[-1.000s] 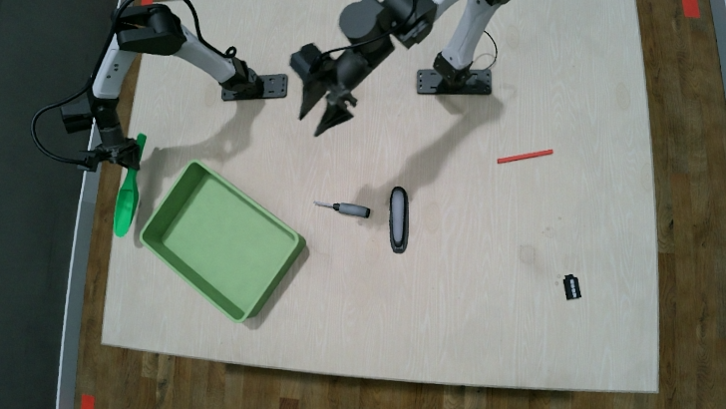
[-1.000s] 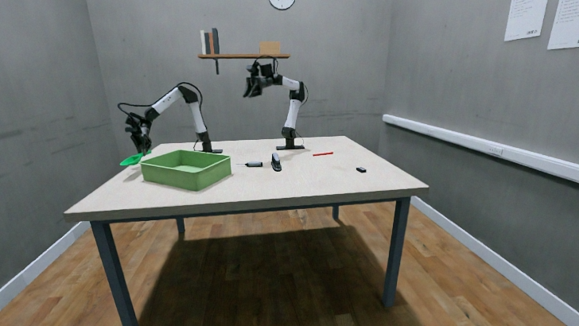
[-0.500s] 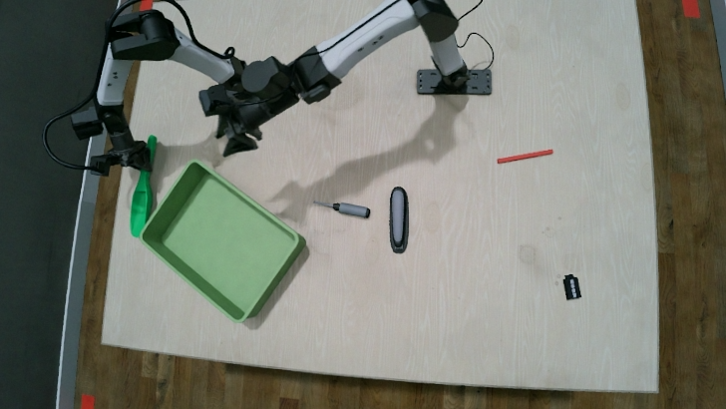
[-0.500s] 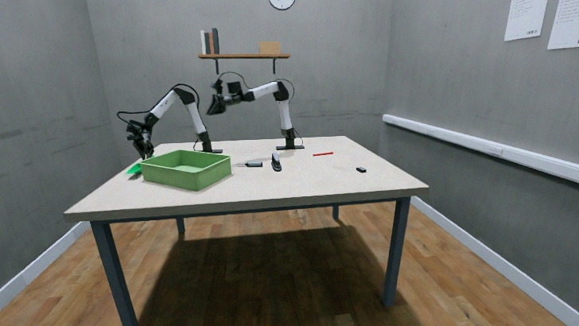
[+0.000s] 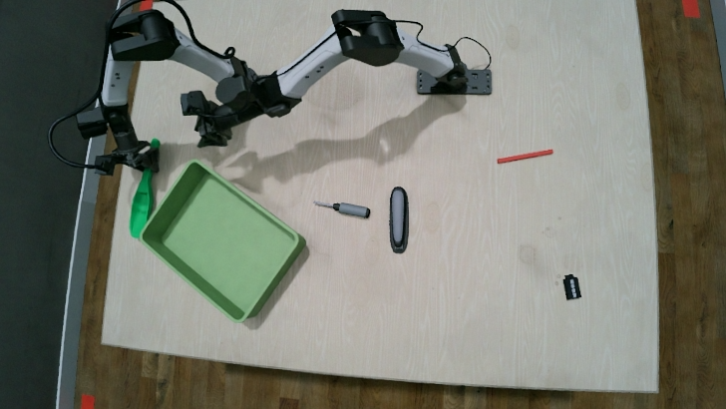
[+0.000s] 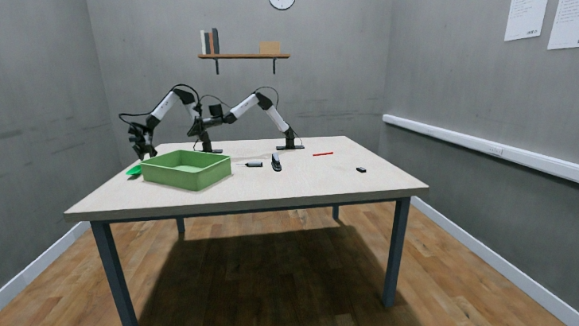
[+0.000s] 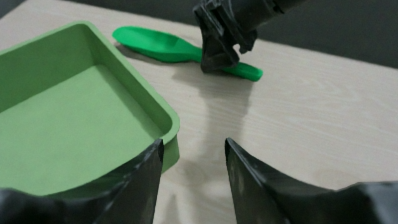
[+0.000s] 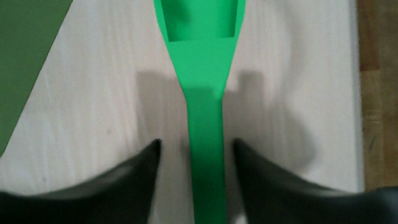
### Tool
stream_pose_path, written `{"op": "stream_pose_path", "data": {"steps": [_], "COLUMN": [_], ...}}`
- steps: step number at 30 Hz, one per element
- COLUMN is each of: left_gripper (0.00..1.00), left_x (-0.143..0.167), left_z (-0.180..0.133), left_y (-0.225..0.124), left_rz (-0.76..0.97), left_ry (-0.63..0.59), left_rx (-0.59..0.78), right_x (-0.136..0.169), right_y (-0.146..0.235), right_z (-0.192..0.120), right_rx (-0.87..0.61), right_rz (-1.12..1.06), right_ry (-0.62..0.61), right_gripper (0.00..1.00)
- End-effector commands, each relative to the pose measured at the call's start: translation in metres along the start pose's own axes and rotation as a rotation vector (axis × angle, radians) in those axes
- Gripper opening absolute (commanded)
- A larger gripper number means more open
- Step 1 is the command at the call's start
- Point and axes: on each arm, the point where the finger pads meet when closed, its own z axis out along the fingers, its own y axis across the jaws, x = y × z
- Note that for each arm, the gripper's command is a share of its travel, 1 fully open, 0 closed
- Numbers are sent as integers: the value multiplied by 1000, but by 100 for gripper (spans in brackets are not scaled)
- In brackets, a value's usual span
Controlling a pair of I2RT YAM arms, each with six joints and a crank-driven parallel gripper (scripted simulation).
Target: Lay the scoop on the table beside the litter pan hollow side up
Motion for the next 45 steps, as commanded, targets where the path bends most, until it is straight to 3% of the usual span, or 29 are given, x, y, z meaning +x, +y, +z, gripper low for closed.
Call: {"op": "stream_pose_path", "data": {"steps": [1, 3, 12, 15, 16, 30, 36, 45], "left_gripper": [48, 48, 48, 48, 48, 48, 48, 48], "left_x": [-67, -61, -61, -61, -77, -78, -78, -78], "left_z": [19, 20, 20, 20, 15, 15, 15, 15], "left_y": [5, 4, 4, 4, 3, 3, 3, 3], "left_rz": [3, 3, 3, 3, 4, 4, 4, 4], "left_ry": [-212, -193, -193, -193, -220, -222, -223, -223], "left_rx": [-8, -7, -7, -7, -6, -6, -6, -6], "right_x": [-27, -29, -31, -36, -41, -134, -151, -150], "right_y": [-13, -14, -3, 0, 2, 8, 12, 14], "right_z": [-32, -44, -90, -91, -92, -105, -114, -114], "right_rx": [53, 54, 40, 37, 33, 45, 70, 58], "right_rz": [-80, -81, -23, -14, 0, -30, -72, -72], "right_ry": [-79, -79, -48, -44, -40, -43, -70, -71], "right_gripper": [80, 100, 100, 100, 100, 100, 100, 100]}}
